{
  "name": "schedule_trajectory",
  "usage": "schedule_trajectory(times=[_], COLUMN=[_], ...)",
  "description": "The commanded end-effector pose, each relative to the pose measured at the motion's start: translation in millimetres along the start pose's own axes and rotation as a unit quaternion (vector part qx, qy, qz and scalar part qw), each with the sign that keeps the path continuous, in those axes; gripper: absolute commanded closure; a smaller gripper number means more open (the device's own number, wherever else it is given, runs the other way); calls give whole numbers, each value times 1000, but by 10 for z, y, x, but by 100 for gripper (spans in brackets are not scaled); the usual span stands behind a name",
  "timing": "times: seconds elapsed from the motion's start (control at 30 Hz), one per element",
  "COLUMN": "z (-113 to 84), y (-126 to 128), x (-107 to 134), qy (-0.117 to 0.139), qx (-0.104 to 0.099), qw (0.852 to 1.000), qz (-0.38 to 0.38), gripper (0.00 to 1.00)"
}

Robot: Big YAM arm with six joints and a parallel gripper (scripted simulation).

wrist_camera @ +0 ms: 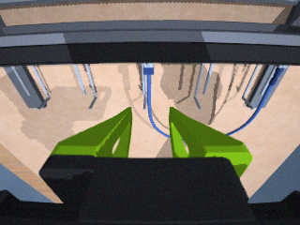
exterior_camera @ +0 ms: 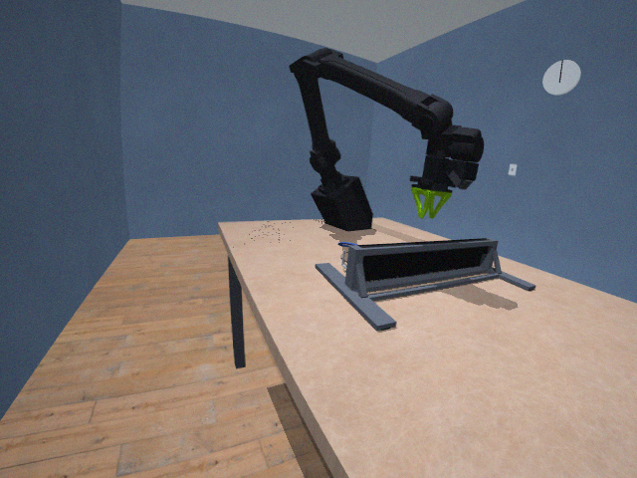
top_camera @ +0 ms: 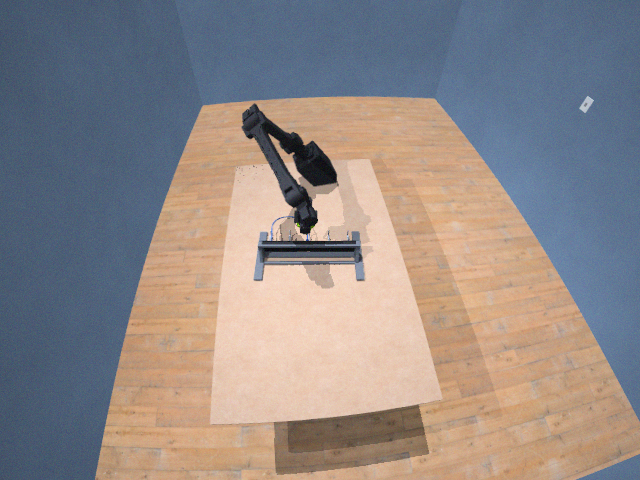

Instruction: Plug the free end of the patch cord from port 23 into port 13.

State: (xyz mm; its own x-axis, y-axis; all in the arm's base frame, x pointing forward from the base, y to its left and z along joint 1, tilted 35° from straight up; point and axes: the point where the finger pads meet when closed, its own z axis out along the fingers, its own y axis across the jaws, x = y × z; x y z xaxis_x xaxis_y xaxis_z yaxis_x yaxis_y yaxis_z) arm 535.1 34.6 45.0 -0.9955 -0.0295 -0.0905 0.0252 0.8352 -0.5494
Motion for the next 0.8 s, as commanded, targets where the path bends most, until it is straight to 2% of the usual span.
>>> schedule_trajectory(times=[0.0,0.77], z=[-371,-385], y=[15,55], x=[-224,-260], qy=[-37,-40], qx=[-10,-11], qw=[999,999], qz=[11,11], gripper=[64,64])
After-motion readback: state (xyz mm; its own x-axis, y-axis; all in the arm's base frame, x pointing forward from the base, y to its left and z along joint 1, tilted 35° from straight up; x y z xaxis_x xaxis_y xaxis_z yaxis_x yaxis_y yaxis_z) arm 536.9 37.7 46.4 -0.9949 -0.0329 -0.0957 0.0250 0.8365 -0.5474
